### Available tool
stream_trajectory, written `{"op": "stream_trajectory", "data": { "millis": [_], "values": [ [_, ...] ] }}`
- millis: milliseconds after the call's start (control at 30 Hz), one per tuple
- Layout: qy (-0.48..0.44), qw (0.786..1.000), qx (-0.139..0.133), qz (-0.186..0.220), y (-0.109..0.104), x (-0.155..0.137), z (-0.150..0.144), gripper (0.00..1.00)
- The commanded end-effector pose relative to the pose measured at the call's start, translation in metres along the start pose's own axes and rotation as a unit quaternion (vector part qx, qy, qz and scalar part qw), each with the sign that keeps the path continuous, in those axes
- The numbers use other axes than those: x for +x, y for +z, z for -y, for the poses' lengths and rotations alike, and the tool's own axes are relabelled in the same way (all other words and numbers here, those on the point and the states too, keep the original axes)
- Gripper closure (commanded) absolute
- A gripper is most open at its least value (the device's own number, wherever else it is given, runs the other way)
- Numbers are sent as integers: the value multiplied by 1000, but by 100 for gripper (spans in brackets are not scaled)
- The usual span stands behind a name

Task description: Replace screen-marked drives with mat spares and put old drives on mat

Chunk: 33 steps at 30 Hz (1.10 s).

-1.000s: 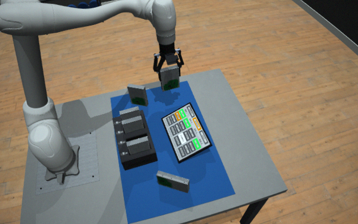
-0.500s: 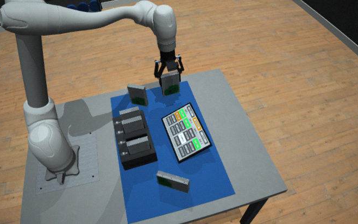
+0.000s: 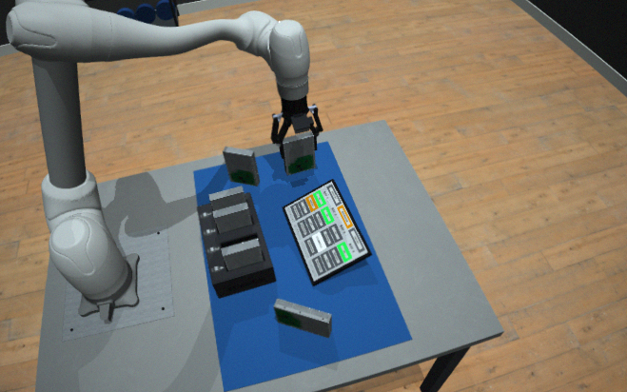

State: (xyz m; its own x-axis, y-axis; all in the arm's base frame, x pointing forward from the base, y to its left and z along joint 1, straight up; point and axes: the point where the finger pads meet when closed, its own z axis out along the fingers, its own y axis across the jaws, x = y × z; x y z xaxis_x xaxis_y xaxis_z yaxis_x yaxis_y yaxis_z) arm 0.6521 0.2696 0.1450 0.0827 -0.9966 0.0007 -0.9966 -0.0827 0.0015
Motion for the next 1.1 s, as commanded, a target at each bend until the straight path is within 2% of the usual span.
{"op": "stream_trajectory", "data": {
  "millis": [0,433,1067],
  "values": [
    [0,1000,1,0,4,0,0,90],
    [0,1000,1,0,13,0,0,90],
    [0,1000,1,0,14,0,0,90]
  ]
}}
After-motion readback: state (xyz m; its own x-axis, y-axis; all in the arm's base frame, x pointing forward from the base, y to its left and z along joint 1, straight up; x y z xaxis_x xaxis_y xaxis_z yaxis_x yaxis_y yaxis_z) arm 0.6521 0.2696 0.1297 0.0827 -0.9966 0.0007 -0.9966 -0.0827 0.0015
